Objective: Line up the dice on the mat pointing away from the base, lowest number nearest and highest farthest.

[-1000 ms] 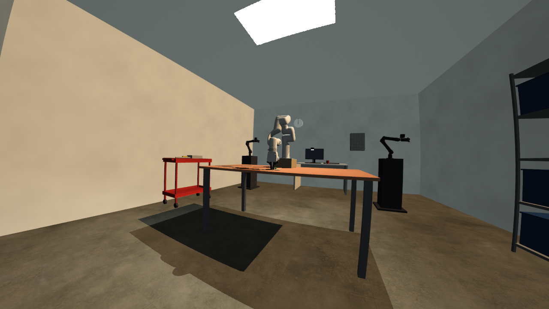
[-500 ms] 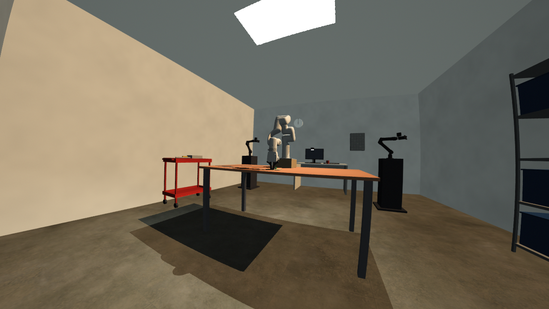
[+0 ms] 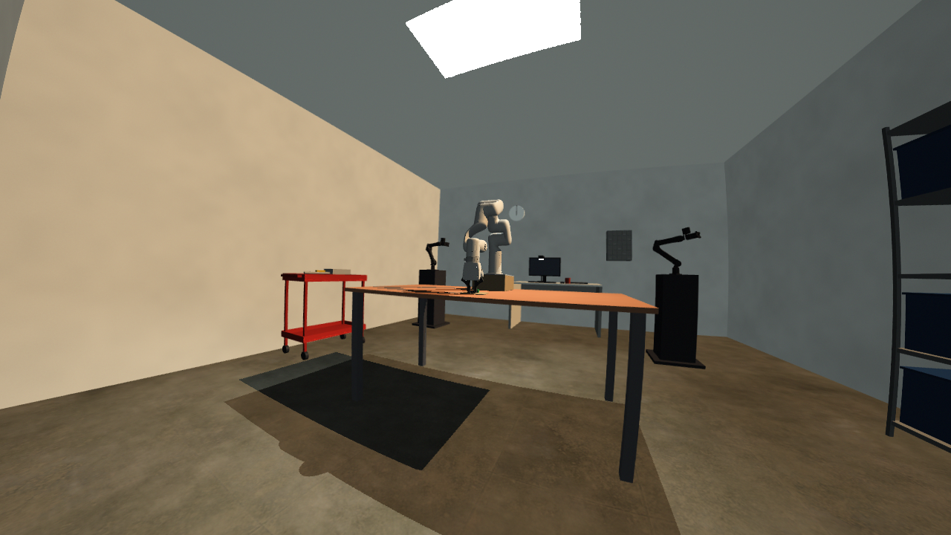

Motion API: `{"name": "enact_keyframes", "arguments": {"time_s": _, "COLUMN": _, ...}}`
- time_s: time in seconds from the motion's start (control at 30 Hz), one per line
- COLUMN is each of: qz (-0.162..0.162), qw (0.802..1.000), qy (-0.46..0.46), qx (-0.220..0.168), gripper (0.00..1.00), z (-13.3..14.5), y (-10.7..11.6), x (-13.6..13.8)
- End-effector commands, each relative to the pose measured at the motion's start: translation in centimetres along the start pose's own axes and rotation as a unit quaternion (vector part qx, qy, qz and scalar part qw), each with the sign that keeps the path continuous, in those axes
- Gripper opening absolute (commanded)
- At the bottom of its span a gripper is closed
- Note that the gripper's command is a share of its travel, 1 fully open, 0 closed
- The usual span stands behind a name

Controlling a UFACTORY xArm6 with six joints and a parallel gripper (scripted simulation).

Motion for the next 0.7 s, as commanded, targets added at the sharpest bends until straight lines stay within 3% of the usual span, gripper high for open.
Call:
{"name": "enact_keyframes", "arguments": {"time_s": 0.0, "qz": -0.001, "qw": 1.000, "qy": 0.000, "qx": -0.002, "gripper": 0.31, "z": 0.1, "y": 0.2, "x": 0.0}}
{"name": "enact_keyframes", "arguments": {"time_s": 0.4, "qz": -0.001, "qw": 1.000, "qy": 0.000, "qx": -0.002, "gripper": 0.31, "z": 0.1, "y": 2.4, "x": 0.0}}
{"name": "enact_keyframes", "arguments": {"time_s": 0.67, "qz": -0.001, "qw": 1.000, "qy": 0.000, "qx": -0.002, "gripper": 0.31, "z": 0.1, "y": 6.7, "x": 0.0}}
Point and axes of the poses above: the point where the finger pads meet when closed, its own y axis back along the fingers, its own x axis across the jaws, z = x × y, the point moved 9 cm from there along y, back along the fingers, and after that the axes turned 15 degrees about y, right-handed, at the moved point
